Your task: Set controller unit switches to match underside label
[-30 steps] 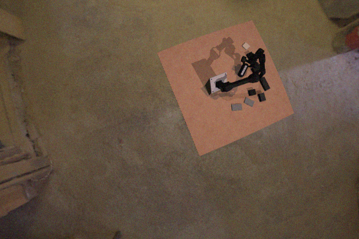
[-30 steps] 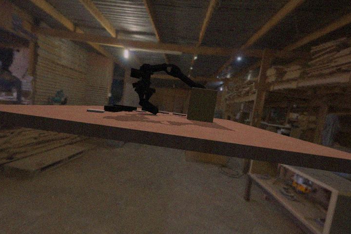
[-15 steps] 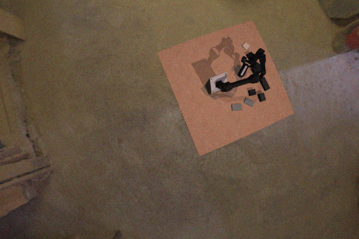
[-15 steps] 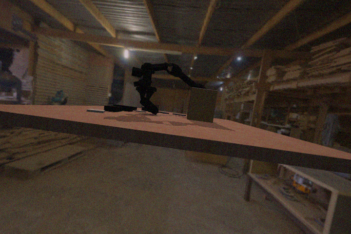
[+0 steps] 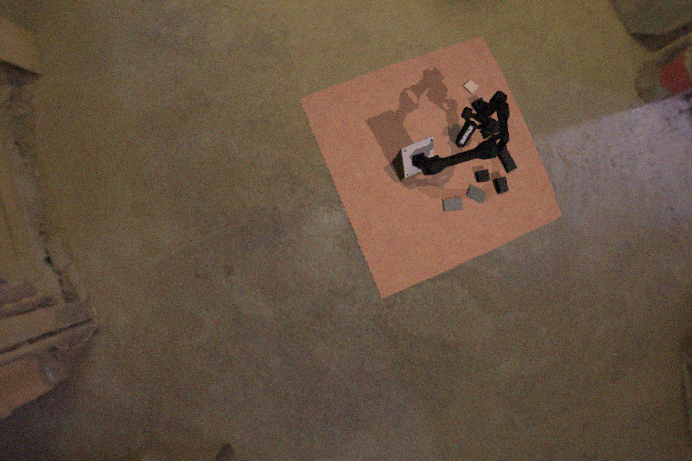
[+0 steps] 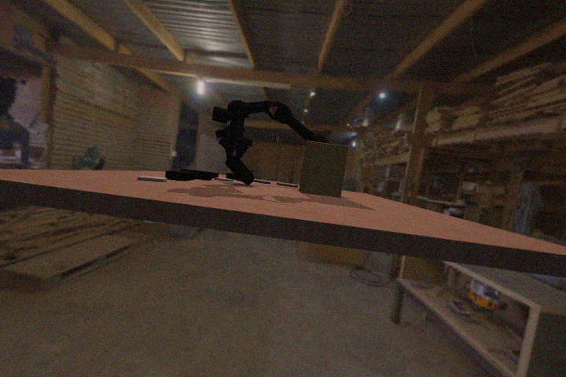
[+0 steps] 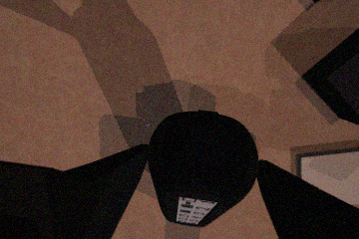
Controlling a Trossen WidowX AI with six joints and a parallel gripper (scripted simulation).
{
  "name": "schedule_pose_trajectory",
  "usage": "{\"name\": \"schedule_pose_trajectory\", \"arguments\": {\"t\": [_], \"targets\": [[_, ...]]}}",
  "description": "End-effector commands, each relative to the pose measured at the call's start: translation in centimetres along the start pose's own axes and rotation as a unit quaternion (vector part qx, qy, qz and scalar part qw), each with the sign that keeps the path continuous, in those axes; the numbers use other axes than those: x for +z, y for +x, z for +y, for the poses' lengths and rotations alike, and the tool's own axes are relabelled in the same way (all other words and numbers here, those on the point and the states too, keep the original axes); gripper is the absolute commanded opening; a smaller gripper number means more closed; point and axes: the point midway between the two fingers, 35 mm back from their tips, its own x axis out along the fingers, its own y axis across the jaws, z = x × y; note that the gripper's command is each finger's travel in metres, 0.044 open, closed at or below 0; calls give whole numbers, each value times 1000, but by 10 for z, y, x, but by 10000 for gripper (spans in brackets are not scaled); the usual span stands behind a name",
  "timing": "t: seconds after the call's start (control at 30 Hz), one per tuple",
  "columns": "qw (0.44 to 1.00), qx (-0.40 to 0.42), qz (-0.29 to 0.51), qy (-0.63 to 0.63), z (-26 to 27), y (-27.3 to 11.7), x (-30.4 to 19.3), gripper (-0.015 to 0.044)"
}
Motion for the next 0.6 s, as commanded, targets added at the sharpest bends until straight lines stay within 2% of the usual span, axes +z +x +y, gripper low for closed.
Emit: {"name": "schedule_pose_trajectory", "arguments": {"t": [0.0,0.57], "targets": [[1000,1,3,-2,0,-2,-6,336],[1000,1,4,-2,1,-10,-17,336]]}}
